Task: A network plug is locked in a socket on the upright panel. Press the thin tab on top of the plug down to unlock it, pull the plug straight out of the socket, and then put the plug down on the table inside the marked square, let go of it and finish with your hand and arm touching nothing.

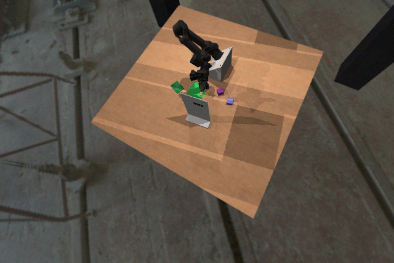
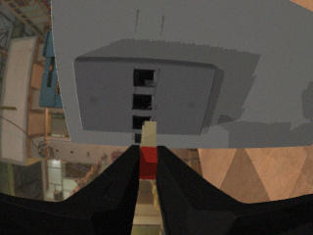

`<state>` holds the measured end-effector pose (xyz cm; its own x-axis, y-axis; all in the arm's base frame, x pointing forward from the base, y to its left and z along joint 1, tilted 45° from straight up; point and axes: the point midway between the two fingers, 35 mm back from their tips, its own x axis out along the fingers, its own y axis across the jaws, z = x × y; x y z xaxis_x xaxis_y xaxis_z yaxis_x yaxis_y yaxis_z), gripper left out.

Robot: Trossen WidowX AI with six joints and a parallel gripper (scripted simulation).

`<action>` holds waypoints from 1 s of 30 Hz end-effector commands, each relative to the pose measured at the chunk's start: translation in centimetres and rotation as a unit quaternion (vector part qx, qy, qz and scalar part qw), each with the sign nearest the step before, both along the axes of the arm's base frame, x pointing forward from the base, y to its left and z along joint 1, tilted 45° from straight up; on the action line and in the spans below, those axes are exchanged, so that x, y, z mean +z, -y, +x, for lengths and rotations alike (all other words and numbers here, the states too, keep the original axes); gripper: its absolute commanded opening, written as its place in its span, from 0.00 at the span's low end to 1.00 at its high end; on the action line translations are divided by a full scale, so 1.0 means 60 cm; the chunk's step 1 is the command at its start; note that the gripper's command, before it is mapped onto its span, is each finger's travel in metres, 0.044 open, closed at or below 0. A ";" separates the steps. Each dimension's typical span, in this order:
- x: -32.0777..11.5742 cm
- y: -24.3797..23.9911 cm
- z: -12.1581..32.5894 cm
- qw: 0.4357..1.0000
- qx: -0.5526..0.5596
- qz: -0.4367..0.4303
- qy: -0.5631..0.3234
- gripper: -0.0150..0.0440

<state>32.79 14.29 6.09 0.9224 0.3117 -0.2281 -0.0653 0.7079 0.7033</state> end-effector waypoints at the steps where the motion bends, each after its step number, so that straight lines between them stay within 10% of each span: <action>1: 0.002 -0.001 0.000 1.000 0.000 0.000 0.000 0.25; 30: 0.081 -0.058 -0.039 1.000 -0.002 0.003 -0.001 0.25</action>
<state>30.52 17.47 10.06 0.9191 0.3104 -0.2428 -0.0559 0.7126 0.6994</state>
